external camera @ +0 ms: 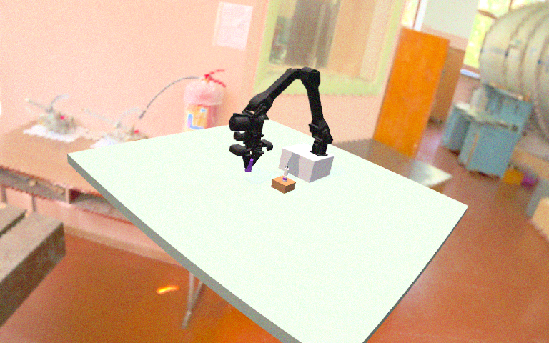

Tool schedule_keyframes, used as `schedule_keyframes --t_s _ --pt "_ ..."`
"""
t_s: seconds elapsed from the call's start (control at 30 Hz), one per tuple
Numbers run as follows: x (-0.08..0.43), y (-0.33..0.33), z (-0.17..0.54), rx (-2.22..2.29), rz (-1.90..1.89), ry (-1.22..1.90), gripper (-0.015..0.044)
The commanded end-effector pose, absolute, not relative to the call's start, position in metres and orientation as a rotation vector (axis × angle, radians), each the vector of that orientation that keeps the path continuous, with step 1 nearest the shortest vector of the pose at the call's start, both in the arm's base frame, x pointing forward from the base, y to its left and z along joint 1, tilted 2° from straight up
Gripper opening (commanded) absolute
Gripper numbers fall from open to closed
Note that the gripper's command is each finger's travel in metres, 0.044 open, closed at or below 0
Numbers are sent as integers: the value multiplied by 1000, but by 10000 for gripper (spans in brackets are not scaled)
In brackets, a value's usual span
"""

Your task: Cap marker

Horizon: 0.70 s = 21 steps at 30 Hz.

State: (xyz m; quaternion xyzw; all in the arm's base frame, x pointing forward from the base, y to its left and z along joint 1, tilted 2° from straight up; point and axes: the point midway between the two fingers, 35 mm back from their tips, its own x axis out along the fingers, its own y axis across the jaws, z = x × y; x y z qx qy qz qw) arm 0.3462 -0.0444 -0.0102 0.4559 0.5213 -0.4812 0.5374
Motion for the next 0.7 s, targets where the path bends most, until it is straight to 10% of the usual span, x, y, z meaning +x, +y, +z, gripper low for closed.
schedule_keyframes --t_s 0.0,0.67 --pt "348 -44 9 1090 -1134 1235 0" --pt "320 7 35 1092 -1133 1239 0"
